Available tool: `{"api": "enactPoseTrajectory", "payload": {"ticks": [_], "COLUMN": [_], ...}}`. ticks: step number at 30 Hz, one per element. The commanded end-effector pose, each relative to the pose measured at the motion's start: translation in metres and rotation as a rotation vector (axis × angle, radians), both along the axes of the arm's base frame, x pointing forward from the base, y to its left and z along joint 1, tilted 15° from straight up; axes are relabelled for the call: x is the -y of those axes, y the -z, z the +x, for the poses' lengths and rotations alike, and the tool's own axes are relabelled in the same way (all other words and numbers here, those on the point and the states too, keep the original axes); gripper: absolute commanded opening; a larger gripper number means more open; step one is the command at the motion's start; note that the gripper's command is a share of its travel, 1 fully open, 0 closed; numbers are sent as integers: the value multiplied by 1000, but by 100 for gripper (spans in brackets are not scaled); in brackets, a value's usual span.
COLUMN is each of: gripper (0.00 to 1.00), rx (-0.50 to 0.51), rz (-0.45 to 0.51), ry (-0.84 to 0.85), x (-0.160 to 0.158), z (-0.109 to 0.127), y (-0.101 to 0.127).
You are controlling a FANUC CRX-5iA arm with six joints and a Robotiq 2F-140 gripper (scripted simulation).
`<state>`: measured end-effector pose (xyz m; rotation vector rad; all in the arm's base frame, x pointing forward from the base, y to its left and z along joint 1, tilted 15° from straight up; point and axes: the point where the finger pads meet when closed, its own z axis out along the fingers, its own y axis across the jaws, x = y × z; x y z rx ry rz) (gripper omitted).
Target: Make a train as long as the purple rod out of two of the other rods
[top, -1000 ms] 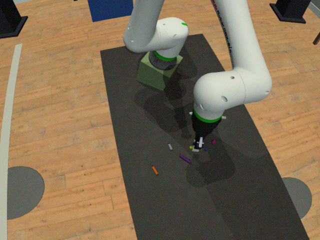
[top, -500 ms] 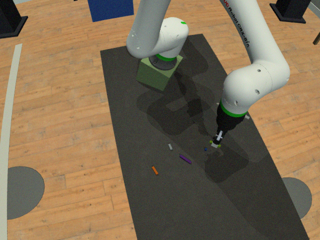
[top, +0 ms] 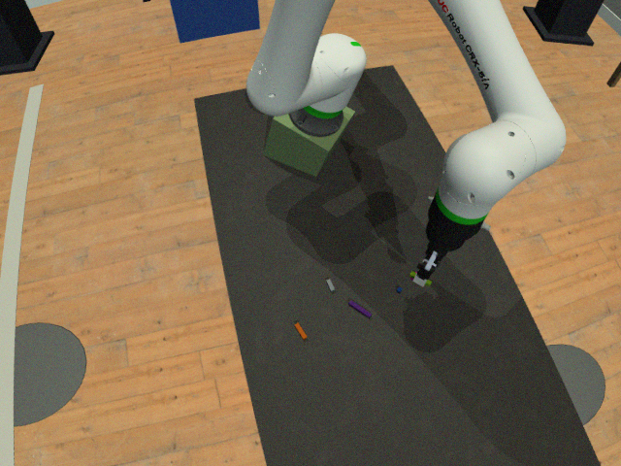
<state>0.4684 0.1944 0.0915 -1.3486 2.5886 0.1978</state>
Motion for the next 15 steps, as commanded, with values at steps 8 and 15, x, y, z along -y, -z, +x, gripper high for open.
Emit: {"api": "enactPoseTrajectory", "payload": {"ticks": [8,15], "gripper": [3,3], "rx": [0,0], "rz": [0,0], "ry": [0,0], "x": [-3,-9], "z": [2,5], "y": [12,40]}}
